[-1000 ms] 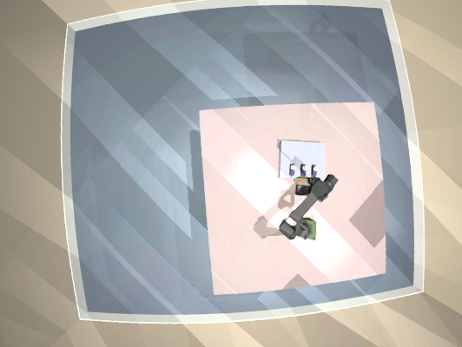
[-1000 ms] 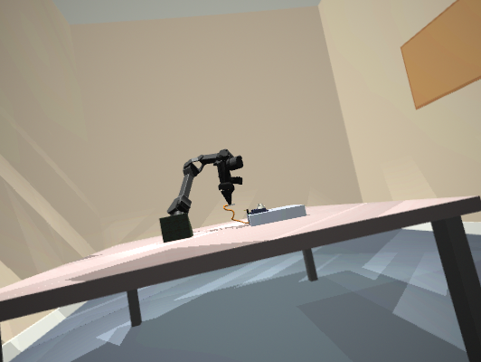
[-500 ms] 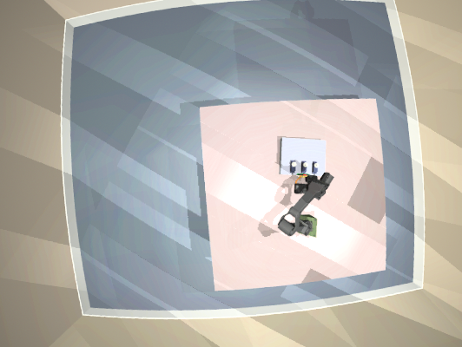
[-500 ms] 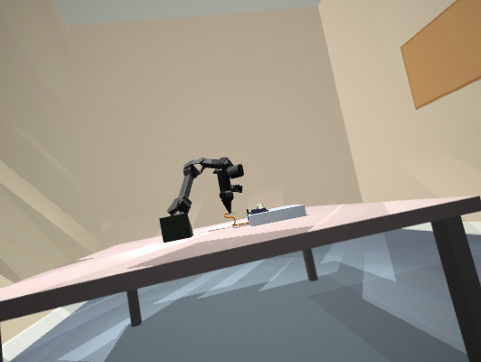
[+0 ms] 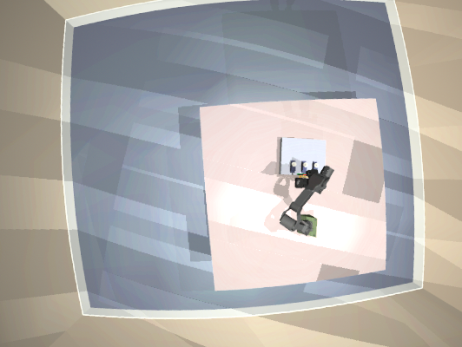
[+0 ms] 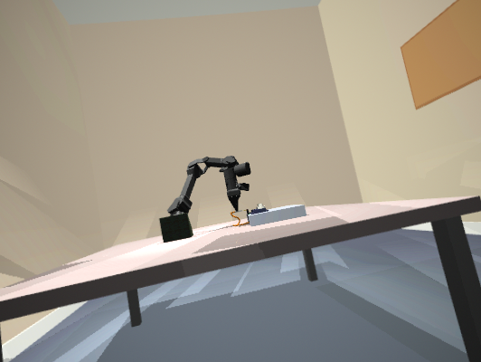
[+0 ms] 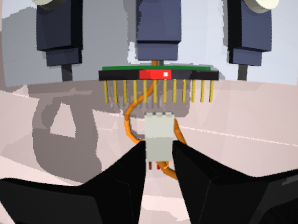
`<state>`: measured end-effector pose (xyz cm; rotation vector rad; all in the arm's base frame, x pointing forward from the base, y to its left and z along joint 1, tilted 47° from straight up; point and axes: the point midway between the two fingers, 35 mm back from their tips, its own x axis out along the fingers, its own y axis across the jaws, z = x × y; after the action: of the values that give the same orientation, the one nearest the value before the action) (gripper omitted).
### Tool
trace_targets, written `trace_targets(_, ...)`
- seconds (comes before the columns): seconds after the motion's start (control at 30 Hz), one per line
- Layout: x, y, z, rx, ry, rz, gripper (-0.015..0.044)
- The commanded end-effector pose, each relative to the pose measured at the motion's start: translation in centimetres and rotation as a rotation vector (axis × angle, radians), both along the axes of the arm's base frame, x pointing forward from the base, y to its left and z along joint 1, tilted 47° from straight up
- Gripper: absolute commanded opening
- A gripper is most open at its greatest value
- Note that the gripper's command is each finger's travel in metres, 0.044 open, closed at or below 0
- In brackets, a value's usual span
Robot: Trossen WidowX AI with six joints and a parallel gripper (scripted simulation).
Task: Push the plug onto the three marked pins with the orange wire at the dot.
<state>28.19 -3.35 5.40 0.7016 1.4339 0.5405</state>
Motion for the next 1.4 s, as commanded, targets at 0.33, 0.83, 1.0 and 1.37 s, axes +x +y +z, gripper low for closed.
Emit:
trace_targets(0.33, 0.6, 0.4, -0.1, 0.007, 0.009, 0.000, 0.0000)
trace_targets(0.83, 0.4, 0.3, 0.1, 0.007, 0.009, 0.000, 0.0000)
trace_targets(1.0, 0.7, 0.3, 0.1, 0.007, 0.009, 0.000, 0.0000)
trace_targets(1.37, 1.4, 0.1, 0.1, 0.007, 0.009, 0.000, 0.0000)
